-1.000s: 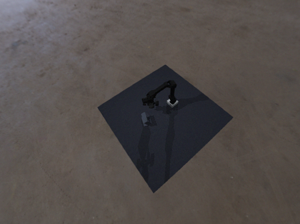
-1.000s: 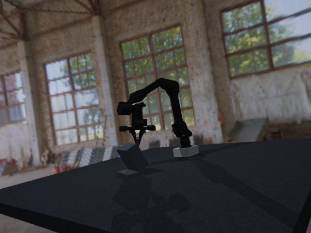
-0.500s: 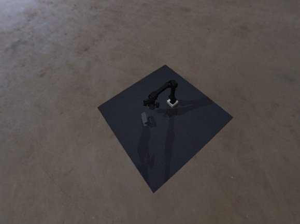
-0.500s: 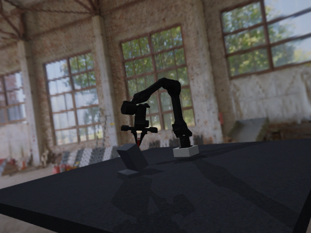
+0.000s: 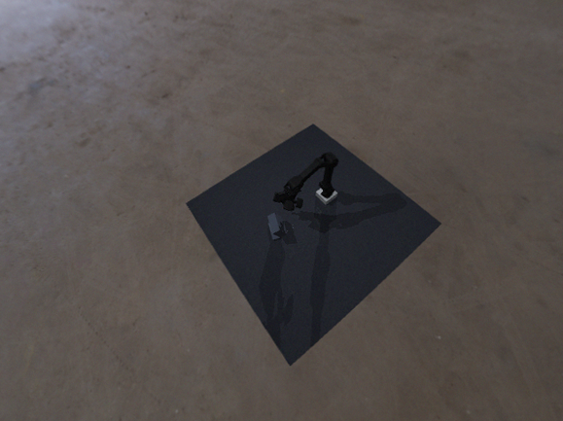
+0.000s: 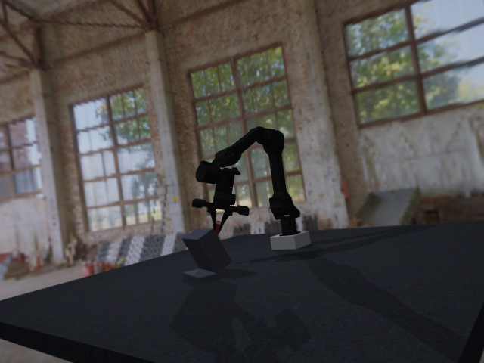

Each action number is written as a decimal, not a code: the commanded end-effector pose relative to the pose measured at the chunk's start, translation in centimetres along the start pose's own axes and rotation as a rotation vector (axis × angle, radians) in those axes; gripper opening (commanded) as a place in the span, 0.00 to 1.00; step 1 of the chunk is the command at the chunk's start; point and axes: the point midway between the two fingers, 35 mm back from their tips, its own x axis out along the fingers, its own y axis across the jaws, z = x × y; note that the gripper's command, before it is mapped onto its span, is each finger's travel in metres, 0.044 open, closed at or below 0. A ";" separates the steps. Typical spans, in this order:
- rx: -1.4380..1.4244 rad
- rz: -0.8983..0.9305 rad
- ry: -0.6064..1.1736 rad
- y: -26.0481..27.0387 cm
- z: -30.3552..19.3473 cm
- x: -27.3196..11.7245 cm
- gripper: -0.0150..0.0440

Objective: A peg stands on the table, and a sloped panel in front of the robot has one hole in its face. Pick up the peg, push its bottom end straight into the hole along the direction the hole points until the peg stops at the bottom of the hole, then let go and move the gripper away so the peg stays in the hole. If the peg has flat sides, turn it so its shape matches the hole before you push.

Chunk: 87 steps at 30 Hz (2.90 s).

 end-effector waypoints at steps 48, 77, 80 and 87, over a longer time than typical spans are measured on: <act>0.318 -0.280 -0.139 3.0 3.6 -0.6 0.25; 0.524 -0.387 -0.301 5.0 5.0 -1.5 0.25; 0.546 -0.395 -0.321 5.2 5.2 -1.6 0.25; 0.598 -0.411 -0.367 5.7 5.4 -1.9 0.25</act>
